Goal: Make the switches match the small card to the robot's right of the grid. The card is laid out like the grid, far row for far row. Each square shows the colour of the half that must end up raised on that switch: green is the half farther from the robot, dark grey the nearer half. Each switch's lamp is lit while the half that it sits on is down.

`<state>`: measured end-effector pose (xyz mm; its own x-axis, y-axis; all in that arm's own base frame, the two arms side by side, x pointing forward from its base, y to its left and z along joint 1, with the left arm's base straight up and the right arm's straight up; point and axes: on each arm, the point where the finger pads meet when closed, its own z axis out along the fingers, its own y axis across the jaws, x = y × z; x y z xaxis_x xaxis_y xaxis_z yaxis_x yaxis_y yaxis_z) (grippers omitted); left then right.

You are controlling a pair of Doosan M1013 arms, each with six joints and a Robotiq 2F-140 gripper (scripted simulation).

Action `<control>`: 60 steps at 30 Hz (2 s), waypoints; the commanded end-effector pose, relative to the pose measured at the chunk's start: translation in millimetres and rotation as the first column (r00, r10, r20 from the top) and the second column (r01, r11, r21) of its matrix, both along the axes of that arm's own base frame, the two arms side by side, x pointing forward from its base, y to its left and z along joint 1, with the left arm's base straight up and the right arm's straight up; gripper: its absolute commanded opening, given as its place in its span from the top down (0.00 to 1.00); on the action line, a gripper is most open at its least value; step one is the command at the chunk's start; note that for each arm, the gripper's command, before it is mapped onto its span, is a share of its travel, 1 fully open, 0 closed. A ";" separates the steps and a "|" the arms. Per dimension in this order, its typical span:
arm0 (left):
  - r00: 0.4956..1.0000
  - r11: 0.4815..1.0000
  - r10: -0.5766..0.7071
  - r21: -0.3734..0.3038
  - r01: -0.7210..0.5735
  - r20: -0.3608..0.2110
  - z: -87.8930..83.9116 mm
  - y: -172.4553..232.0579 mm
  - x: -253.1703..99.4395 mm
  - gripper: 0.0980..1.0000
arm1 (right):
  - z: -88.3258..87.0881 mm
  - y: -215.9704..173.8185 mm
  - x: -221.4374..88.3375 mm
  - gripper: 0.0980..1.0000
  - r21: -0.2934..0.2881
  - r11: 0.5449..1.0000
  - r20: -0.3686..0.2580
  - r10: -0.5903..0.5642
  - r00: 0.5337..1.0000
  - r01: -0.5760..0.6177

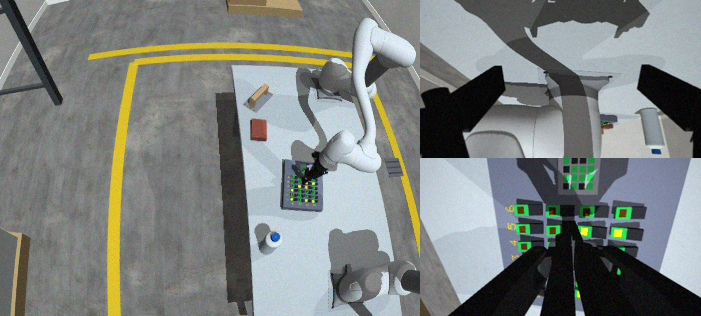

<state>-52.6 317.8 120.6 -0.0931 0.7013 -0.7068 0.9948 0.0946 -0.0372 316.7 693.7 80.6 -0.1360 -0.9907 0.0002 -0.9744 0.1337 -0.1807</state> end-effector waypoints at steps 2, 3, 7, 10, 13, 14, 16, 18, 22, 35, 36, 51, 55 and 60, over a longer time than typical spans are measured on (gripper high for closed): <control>1.000 1.000 0.000 0.001 0.000 0.000 0.4 0.3 -0.1 0.00 | 0.4 0.4 0.2 1.00 0.001 1.000 0.000 0.000 1.000 0.000; 1.000 1.000 0.000 0.001 0.000 0.000 0.4 0.3 -0.1 0.00 | 0.4 0.4 0.2 1.00 0.001 1.000 0.000 0.000 1.000 0.000; 1.000 1.000 0.000 0.001 0.000 0.000 0.4 0.3 -0.1 0.00 | 0.4 0.4 0.2 1.00 0.001 1.000 0.000 0.000 1.000 0.000; 1.000 1.000 0.000 0.001 0.000 0.000 0.4 0.3 -0.1 0.00 | 0.4 0.4 0.2 1.00 0.001 1.000 0.000 0.000 1.000 0.000; 1.000 1.000 0.000 0.001 0.000 0.000 0.4 0.3 -0.1 0.00 | 0.4 0.4 0.2 1.00 0.001 1.000 0.000 0.000 1.000 0.000; 1.000 1.000 0.000 0.001 0.000 0.000 0.4 0.3 -0.1 0.00 | 0.4 0.4 0.2 1.00 0.001 1.000 0.000 0.000 1.000 0.000; 1.000 1.000 0.000 0.001 0.000 0.000 0.4 0.3 -0.1 0.00 | 0.7 0.4 0.1 1.00 0.001 1.000 0.000 0.000 1.000 0.000; 1.000 1.000 0.000 0.001 0.000 0.000 0.4 0.3 -0.1 0.00 | 2.5 0.5 -0.2 1.00 0.001 1.000 0.000 0.000 1.000 0.000; 1.000 1.000 0.000 0.001 0.000 0.000 0.4 0.3 -0.1 0.00 | 11.4 0.7 -1.9 1.00 0.001 1.000 0.000 0.000 1.000 0.000; 1.000 1.000 0.000 0.001 0.000 0.000 0.4 0.3 -0.1 0.00 | 28.8 1.1 -5.0 1.00 0.001 1.000 0.000 0.000 1.000 0.000; 1.000 1.000 0.000 0.001 0.000 0.000 0.4 0.3 -0.1 0.00 | 28.8 1.1 -5.0 1.00 0.001 1.000 0.000 0.000 1.000 0.000; 1.000 1.000 0.000 0.001 0.000 0.000 0.4 0.3 -0.1 0.00 | 27.9 4.7 -36.0 1.00 0.001 1.000 0.000 0.000 1.000 0.000; 1.000 1.000 0.000 0.001 0.000 0.000 0.4 0.3 -0.1 0.00 | 27.7 5.4 -44.1 1.00 0.001 1.000 0.000 0.000 1.000 0.000; 1.000 1.000 0.000 0.001 0.000 0.000 0.4 0.3 -0.1 0.00 | 27.7 5.7 -44.2 1.00 0.001 1.000 0.000 0.000 1.000 0.000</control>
<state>-52.6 317.8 120.6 -0.0931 0.7013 -0.7068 0.9948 0.0946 -0.0372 272.8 698.8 107.4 -0.1358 -0.9907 0.0002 -0.9744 0.1336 -0.1808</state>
